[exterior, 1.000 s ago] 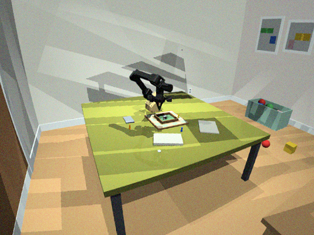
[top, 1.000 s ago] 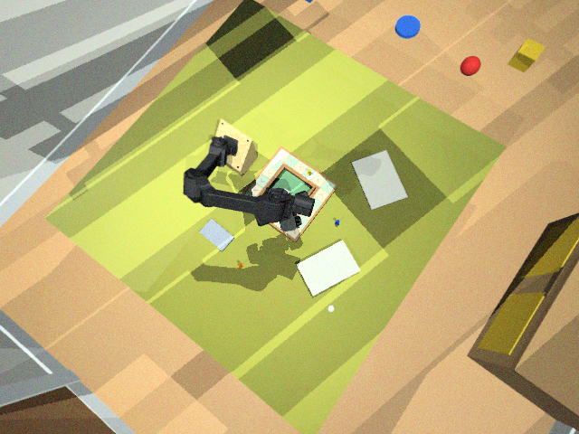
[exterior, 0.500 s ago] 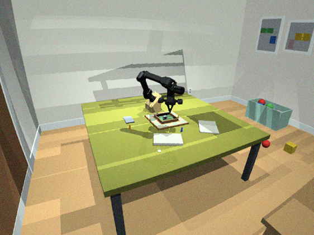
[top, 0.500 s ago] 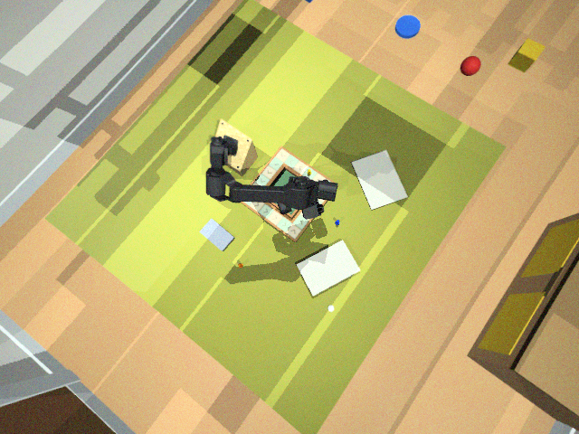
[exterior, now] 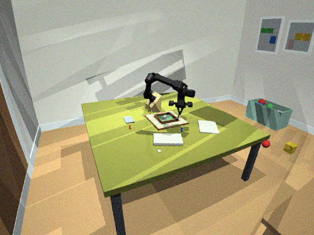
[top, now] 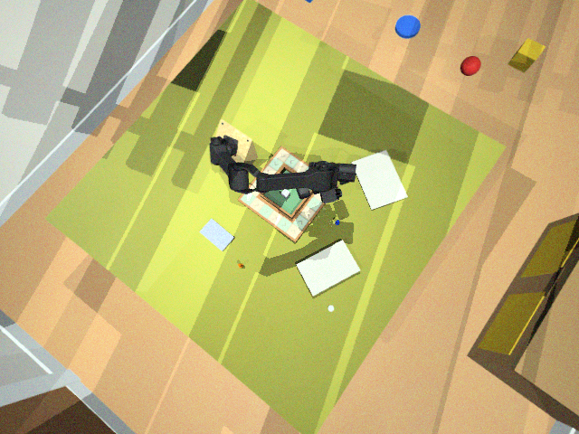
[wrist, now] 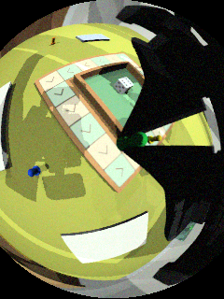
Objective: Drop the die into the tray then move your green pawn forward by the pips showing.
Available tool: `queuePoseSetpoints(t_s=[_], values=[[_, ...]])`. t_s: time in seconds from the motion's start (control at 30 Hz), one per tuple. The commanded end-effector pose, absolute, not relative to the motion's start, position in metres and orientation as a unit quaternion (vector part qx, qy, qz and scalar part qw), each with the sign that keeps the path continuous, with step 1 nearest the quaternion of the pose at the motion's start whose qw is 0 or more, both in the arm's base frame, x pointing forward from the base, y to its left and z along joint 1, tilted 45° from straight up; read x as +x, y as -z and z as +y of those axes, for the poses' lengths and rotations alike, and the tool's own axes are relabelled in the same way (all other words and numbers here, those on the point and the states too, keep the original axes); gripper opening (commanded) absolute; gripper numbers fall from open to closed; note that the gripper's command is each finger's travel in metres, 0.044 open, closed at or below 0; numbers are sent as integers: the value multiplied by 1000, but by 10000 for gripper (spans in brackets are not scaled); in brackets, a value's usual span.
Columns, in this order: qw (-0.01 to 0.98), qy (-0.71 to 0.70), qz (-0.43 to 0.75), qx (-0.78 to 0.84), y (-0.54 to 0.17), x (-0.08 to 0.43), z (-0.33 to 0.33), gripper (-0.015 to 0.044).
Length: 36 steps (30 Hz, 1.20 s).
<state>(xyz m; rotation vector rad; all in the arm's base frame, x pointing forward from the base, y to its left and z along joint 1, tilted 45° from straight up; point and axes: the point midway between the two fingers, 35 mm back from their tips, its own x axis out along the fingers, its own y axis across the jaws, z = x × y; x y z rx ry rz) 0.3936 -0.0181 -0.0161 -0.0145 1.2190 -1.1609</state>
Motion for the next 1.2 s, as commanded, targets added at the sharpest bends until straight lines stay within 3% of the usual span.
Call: queuePoseSetpoints(t_s=[0.0, 1.17], values=[[665, 517, 539, -2, 42, 397, -9, 0], [665, 518, 538, -3, 104, 392, -33, 0]])
